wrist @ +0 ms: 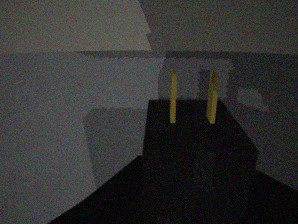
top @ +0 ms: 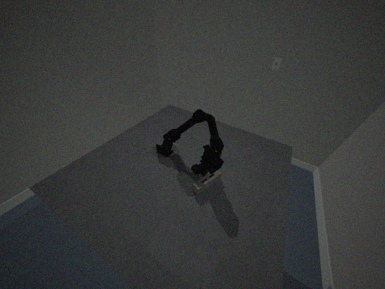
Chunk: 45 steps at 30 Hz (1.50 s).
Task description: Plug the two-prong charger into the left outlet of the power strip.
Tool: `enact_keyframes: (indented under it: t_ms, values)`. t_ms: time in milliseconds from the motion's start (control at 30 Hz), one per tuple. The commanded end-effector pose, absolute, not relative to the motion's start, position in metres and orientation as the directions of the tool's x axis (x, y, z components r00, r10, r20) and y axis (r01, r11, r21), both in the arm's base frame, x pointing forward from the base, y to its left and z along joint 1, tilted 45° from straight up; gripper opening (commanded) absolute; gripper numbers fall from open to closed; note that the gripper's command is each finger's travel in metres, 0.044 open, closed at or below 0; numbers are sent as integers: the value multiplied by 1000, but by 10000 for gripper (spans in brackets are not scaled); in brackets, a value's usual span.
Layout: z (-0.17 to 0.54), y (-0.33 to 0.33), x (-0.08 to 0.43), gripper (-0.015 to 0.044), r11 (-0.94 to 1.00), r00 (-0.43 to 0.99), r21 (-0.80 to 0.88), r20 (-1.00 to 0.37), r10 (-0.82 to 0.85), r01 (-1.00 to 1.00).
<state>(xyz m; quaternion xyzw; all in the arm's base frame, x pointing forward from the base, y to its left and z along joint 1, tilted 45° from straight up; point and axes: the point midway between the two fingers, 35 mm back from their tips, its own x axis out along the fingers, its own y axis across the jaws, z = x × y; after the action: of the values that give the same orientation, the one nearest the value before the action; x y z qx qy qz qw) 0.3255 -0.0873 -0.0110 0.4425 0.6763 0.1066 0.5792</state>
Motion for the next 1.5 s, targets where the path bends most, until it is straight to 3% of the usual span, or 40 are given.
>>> enact_keyframes:
  t_ms: [0, 1467]
  values:
    - [-10, -89, 327, 0, 582, 69, 658, -689, 722, 478]
    - [-11, -93, 333, 0, 582, 69, 658, -689, 722, 478]
